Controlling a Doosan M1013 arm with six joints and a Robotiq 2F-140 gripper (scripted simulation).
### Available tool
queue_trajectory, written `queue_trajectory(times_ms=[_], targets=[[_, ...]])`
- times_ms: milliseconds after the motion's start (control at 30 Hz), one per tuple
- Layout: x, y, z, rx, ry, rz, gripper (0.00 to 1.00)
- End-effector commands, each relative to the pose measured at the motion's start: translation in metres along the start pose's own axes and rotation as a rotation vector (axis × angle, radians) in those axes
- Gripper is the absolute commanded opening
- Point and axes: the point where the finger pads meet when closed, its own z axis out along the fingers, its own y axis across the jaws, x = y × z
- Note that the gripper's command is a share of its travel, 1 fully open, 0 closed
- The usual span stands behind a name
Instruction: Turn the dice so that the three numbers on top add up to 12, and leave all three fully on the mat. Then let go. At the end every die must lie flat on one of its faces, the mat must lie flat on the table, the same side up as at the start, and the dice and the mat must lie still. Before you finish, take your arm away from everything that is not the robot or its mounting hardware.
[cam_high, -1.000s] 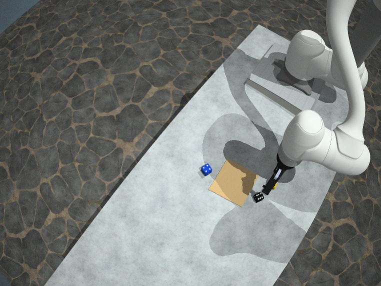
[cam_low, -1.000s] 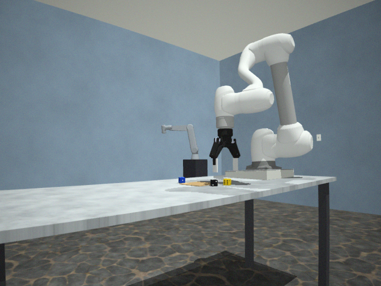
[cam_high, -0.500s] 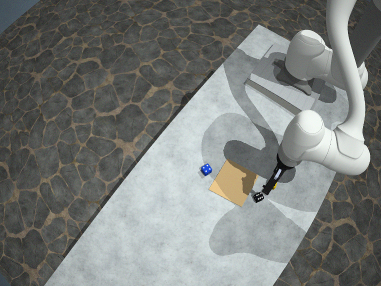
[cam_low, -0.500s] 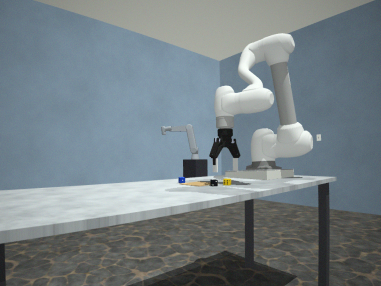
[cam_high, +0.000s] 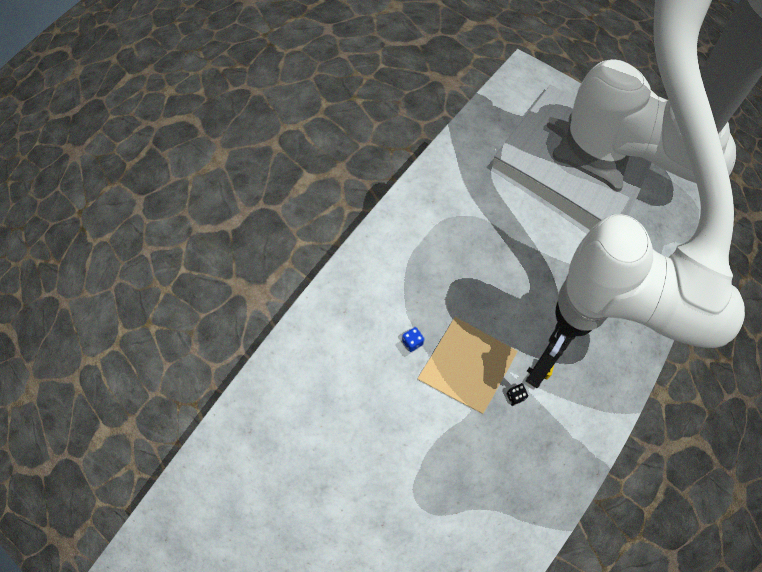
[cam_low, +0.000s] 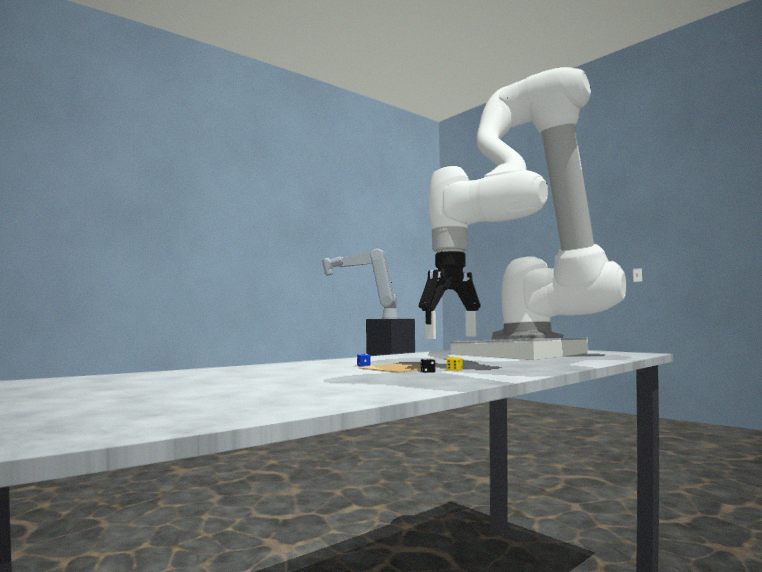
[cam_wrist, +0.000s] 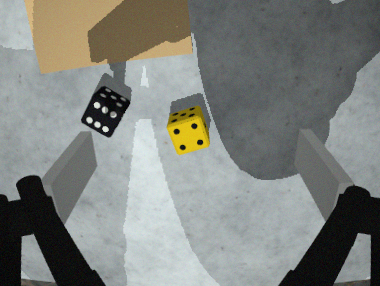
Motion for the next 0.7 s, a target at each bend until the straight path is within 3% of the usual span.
queue_trajectory(times_ms=[0,333,667], targets=[[0.0,0.0,-0.008,0.0,0.0,0.0,1.0],[0.0,0.0,-0.066,0.0,0.0,0.0,1.0],[0.0,0.0,-0.072,0.0,0.0,0.0,1.0]])
